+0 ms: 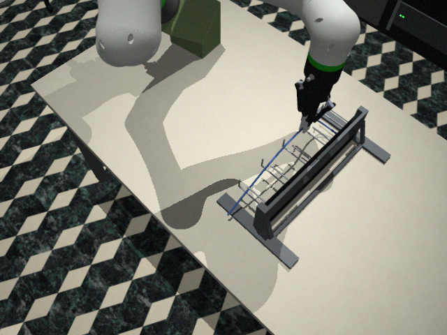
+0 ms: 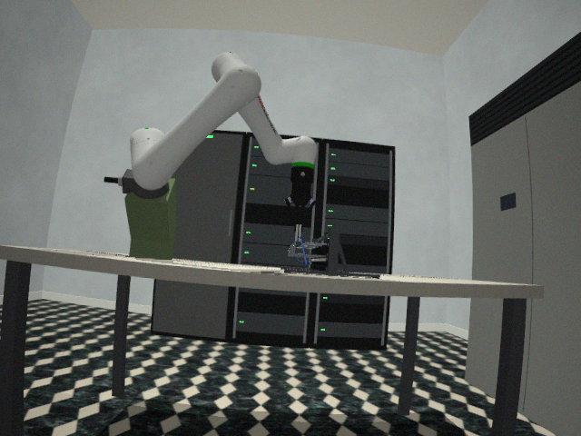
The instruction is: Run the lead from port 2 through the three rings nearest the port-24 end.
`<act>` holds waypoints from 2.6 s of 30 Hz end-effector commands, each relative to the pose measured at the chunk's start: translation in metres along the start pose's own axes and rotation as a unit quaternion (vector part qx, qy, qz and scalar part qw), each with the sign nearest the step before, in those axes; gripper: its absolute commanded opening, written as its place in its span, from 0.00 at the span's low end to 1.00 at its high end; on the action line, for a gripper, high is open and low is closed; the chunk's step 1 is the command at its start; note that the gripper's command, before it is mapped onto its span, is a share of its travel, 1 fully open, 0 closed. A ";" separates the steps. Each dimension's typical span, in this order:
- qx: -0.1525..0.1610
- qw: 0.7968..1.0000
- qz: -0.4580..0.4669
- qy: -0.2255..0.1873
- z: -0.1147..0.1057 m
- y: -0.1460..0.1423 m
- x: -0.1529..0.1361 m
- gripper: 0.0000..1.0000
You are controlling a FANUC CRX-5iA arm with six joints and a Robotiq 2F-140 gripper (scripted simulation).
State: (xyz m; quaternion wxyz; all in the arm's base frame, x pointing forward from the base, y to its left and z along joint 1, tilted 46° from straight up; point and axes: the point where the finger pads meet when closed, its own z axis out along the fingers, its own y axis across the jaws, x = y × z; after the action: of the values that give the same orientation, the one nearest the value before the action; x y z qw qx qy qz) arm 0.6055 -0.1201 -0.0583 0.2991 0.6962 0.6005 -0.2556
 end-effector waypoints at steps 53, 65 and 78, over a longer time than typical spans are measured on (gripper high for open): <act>-0.001 1.000 -0.011 0.000 0.000 -0.007 -0.009 0.00; -0.001 1.000 -0.011 0.000 0.002 -0.007 -0.009 0.00; -0.001 1.000 -0.011 0.000 0.008 -0.007 -0.009 0.00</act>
State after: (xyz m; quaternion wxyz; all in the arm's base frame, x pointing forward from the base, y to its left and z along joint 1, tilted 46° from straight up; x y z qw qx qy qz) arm 0.5967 -0.1307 -0.0575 0.2962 0.6897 0.6079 -0.2587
